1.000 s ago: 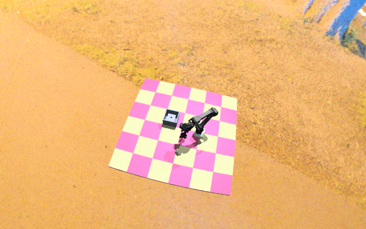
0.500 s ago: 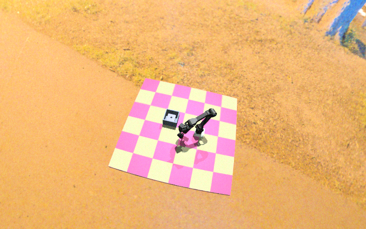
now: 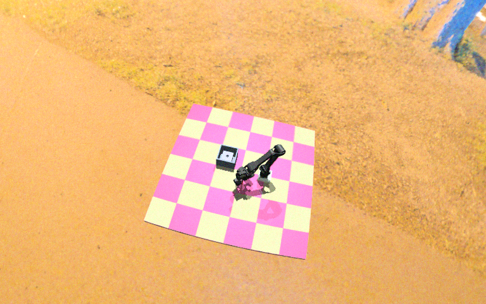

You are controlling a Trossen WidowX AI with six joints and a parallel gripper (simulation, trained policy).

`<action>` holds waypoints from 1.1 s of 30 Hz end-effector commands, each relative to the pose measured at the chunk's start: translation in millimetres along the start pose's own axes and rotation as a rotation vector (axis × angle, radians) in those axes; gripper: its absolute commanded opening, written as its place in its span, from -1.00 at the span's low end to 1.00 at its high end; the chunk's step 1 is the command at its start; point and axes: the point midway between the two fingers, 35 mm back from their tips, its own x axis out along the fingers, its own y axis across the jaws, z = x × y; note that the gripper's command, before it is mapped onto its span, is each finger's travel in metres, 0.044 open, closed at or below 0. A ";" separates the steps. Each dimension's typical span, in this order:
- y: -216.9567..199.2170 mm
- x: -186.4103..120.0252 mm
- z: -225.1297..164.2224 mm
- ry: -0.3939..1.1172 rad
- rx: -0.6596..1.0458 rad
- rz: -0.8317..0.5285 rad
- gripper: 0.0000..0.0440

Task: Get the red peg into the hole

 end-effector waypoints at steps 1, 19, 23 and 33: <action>-3.6 6.3 -3.1 0.014 0.035 -0.011 0.49; -2.9 0.1 6.9 0.040 0.063 -0.024 -1.00; 0.5 -13.1 18.5 -0.002 0.027 -0.014 -1.00; 10.9 -52.4 56.2 -0.109 -0.019 -0.001 -1.00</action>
